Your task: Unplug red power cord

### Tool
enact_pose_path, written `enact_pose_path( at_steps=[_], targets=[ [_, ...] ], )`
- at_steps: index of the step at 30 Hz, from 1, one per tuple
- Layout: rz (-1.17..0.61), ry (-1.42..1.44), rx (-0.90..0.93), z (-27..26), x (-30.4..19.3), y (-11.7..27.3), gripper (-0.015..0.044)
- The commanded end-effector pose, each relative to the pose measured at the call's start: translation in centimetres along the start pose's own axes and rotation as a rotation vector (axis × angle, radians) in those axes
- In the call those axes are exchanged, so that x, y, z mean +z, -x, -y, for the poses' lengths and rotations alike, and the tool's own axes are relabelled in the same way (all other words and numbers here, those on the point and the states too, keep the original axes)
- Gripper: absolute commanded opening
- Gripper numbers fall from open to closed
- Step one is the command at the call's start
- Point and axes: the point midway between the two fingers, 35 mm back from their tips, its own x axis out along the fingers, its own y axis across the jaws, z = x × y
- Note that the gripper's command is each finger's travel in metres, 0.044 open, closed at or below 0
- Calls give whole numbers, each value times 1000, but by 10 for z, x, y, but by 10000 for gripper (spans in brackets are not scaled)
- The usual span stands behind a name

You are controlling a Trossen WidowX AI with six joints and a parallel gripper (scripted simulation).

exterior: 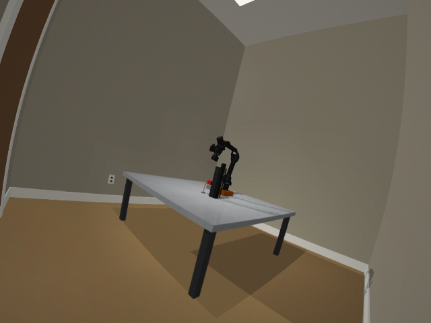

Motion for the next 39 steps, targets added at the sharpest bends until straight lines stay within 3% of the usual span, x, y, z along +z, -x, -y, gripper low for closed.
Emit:
enact_pose_path(
  at_steps=[1, 12, 39],
  targets=[
    [-29, -219, -225, 56, 0, -36, 160],
    [21, -755, -855, 206, -23, -69, 160],
    [21, -763, -864, 190, -45, -78, 160]
  ],
)
